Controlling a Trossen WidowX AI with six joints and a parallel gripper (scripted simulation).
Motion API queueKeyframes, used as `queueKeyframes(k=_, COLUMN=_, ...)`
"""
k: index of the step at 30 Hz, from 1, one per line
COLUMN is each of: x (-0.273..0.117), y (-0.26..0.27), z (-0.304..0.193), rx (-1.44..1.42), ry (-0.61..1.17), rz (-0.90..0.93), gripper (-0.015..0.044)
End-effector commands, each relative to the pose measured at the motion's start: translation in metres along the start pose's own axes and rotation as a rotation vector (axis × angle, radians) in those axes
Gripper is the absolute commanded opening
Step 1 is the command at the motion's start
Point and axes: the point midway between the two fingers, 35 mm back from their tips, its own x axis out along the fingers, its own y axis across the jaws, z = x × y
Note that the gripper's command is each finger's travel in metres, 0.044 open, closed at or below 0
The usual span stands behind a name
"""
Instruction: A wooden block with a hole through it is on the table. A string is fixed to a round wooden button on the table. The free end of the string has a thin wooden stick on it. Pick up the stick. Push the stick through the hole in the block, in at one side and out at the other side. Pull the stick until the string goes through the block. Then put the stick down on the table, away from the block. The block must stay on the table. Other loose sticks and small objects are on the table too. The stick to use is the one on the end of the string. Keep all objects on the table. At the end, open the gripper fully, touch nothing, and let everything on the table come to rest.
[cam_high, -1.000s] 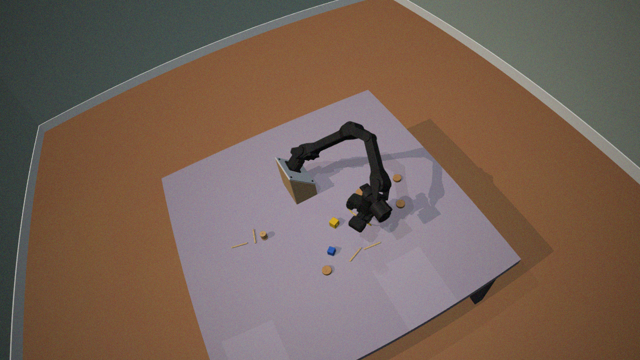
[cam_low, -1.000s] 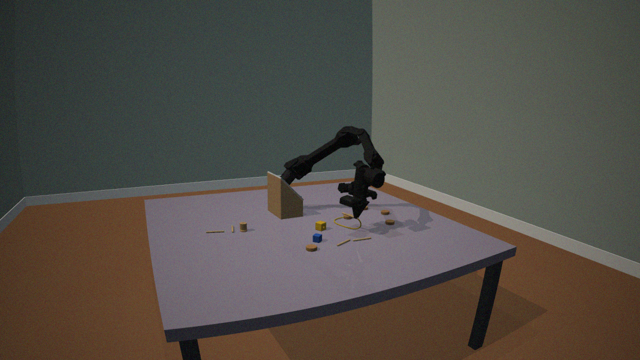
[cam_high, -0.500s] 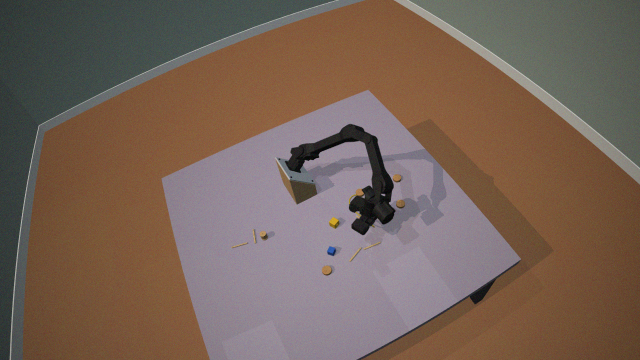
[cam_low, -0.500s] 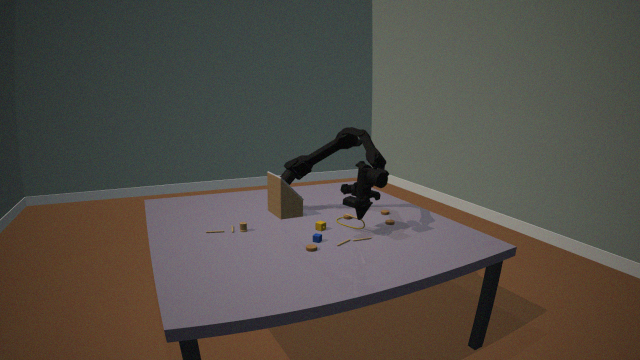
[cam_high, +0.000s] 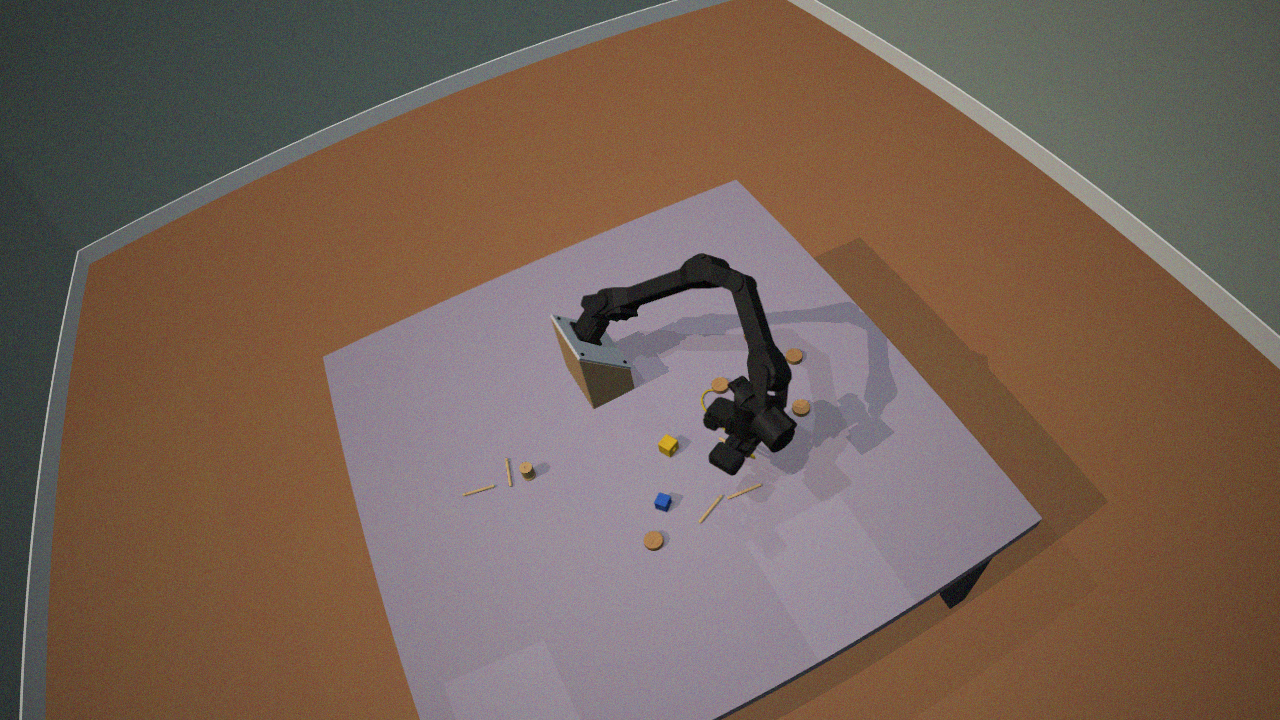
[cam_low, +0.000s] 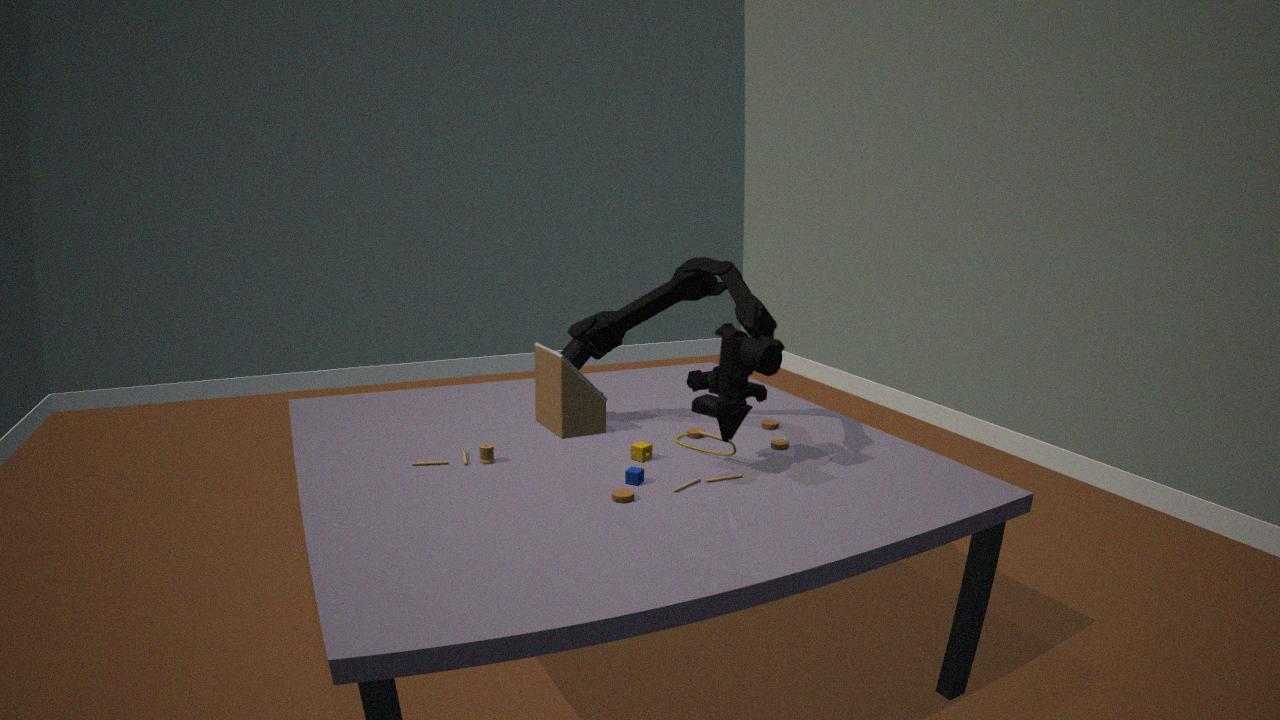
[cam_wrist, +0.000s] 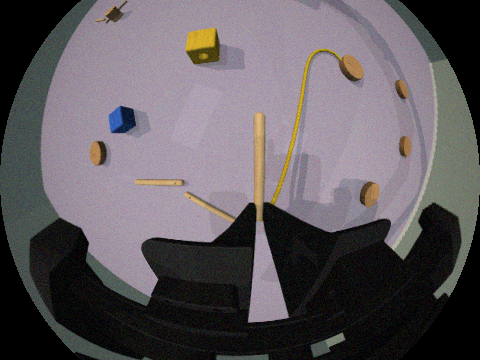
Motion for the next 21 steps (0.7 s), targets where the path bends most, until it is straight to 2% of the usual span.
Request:
queueKeyframes(k=1, x=0.002, y=0.002, z=-0.006, rx=0.007, ry=0.011, rz=-0.006, gripper=0.0000)
queueKeyframes(k=21, x=0.000, y=0.007, z=-0.030, rx=0.008, ry=0.059, rz=-0.011, gripper=0.0000)
